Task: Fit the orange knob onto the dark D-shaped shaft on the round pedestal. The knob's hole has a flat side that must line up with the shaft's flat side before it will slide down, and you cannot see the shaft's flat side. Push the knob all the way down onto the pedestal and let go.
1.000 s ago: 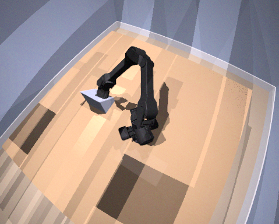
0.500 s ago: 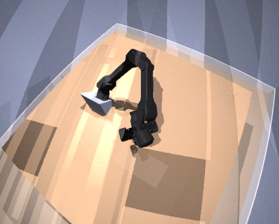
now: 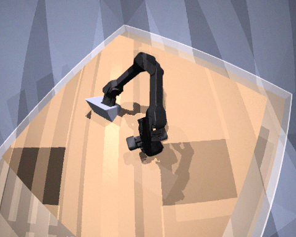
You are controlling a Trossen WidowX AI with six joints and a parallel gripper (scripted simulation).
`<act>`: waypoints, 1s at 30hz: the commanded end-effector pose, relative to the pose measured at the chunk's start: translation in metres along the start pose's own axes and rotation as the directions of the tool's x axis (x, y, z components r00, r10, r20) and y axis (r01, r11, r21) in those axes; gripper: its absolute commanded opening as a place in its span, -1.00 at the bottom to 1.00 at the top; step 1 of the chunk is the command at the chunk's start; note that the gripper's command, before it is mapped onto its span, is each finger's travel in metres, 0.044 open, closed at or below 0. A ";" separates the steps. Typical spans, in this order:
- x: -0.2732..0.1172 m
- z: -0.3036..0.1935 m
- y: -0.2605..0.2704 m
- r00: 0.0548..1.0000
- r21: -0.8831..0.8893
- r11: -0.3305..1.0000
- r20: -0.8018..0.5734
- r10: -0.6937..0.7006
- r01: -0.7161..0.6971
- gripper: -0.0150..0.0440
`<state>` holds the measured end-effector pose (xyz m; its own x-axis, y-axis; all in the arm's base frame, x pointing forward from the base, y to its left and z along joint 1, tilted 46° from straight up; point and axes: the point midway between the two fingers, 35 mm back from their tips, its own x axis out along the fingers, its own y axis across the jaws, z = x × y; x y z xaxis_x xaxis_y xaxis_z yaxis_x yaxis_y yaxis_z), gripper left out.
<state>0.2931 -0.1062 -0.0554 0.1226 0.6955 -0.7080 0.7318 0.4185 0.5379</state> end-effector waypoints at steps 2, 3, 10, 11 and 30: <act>0.000 0.000 0.000 1.000 0.005 1.000 0.000 0.000 0.000 -0.49; 0.000 0.000 0.000 1.000 0.005 1.000 0.000 0.000 0.000 -0.40; 0.000 0.000 0.000 1.000 0.005 1.000 0.000 0.000 0.000 0.22; 0.000 0.000 0.000 1.000 0.005 1.000 0.000 0.000 0.000 0.31; -0.071 0.004 0.000 1.000 0.003 1.000 0.003 -0.004 0.004 1.00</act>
<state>0.2892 -0.1272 -0.0331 0.1002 0.7067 -0.7003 0.7408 0.4169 0.5267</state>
